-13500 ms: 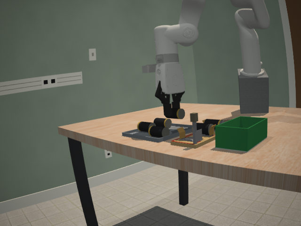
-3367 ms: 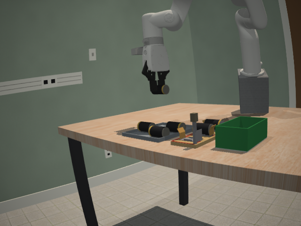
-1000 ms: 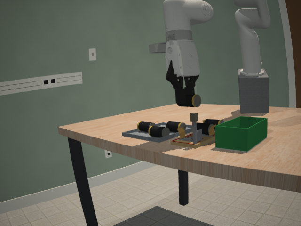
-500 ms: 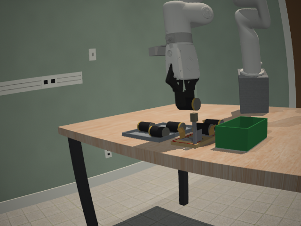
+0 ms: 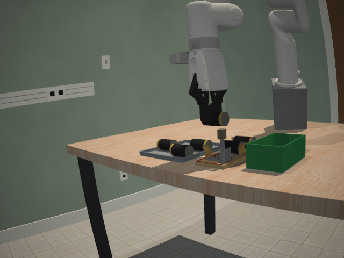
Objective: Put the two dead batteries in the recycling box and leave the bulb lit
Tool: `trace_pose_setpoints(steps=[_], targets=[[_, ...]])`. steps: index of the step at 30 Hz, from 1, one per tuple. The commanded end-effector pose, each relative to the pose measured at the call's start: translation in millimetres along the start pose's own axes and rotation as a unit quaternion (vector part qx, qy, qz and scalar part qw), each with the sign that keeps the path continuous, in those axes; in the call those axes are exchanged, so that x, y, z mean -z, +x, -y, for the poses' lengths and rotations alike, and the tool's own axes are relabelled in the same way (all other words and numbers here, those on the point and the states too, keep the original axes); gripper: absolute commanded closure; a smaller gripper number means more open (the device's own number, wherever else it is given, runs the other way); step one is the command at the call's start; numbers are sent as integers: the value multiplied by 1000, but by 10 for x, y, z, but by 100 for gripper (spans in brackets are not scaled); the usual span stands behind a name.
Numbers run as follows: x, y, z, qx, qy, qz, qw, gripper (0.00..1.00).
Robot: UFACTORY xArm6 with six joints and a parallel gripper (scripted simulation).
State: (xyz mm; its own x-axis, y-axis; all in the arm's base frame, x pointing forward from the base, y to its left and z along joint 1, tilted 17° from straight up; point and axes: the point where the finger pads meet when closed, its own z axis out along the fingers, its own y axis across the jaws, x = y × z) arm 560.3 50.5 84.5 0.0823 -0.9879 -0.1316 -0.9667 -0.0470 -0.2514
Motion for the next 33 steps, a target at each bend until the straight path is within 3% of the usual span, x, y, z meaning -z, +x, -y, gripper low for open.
trace_pose_setpoints(steps=[1, 7, 18, 33], targets=[[16, -1, 19, 0, 2, 0, 1000, 72], [-38, -1, 19, 0, 2, 0, 1000, 72], [-468, -1, 21, 0, 2, 0, 1000, 72], [-497, -1, 21, 0, 2, 0, 1000, 72]])
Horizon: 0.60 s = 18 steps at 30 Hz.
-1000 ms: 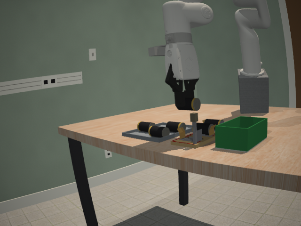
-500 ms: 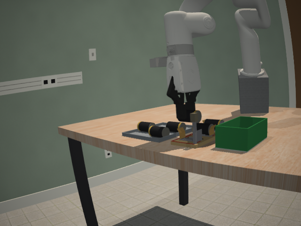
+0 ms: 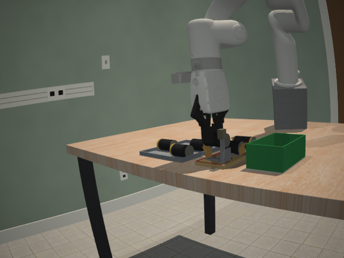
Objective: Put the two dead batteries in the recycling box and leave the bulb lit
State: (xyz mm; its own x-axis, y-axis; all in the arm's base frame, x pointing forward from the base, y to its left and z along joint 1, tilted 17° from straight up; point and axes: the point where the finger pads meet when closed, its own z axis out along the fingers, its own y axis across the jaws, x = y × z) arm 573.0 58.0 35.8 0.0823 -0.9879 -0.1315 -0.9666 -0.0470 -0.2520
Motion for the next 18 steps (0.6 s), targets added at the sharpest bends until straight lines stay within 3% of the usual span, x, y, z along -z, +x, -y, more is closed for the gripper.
trace_pose_setpoints(steps=[1, 18], targets=[[12, -1, 17, 0, 2, 0, 1000, 72], [-147, -1, 18, 0, 2, 0, 1000, 72]])
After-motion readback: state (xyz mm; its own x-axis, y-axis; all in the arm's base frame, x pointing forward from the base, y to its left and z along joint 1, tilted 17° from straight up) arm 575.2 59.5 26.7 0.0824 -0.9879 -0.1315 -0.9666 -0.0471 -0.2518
